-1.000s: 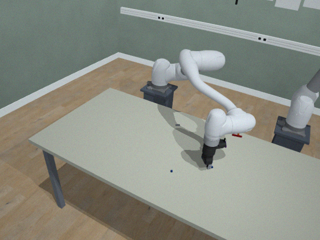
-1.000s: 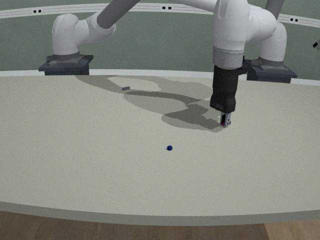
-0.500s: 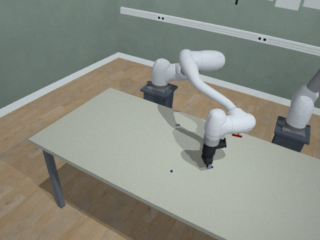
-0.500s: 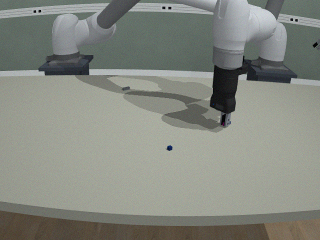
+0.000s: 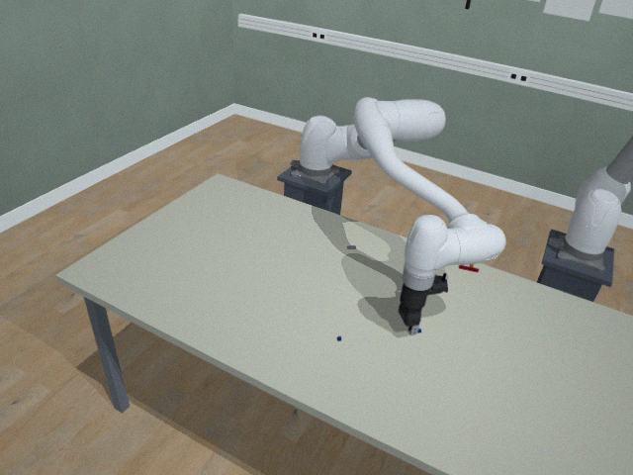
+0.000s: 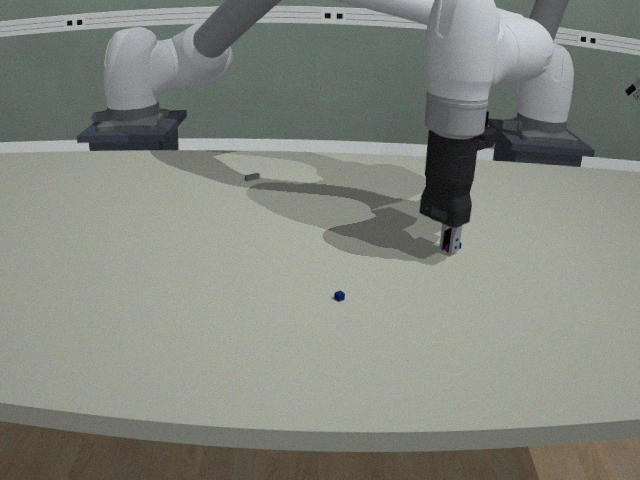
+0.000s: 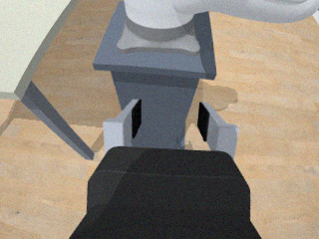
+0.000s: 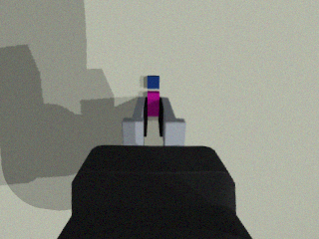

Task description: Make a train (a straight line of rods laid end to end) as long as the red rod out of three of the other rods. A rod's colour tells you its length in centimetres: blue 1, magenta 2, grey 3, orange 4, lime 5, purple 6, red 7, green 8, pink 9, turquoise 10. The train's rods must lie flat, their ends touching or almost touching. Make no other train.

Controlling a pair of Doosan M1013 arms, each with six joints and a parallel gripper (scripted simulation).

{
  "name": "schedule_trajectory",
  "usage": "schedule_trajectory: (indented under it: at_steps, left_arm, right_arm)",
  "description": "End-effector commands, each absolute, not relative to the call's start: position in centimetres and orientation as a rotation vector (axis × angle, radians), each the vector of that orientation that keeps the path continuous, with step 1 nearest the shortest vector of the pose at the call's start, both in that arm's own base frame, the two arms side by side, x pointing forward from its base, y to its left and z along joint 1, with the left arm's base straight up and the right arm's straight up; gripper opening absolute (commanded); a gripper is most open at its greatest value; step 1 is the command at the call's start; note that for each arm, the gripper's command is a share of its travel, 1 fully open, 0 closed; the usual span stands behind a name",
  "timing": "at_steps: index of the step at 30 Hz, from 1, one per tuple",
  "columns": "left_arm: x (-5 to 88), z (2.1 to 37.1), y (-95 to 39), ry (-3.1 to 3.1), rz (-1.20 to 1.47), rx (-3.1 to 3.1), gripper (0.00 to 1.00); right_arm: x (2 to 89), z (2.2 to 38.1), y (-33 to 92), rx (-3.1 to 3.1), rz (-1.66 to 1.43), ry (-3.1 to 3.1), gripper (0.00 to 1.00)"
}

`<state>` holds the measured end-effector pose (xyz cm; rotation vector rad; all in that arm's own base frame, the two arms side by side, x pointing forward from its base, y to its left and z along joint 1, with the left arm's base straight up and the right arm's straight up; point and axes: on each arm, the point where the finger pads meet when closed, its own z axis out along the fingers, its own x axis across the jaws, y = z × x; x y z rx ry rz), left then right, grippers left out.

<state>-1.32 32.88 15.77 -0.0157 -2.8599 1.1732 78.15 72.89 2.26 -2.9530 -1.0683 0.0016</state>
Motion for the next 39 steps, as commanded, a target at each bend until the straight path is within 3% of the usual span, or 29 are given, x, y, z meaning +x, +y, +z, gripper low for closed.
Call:
schedule_trajectory:
  at_steps: [1,39]
  left_arm:
    - [-1.32,15.88,32.46,-2.863,1.184,-0.012,1.00]
    - [-1.32,15.88,32.46,-2.863,1.184,-0.012,1.00]
  right_arm:
    - [78.46,2.16,72.67,-2.957,-0.005,-1.063,0.24]
    - [78.09,2.20,73.04,-2.957,-0.006,-1.065,0.24]
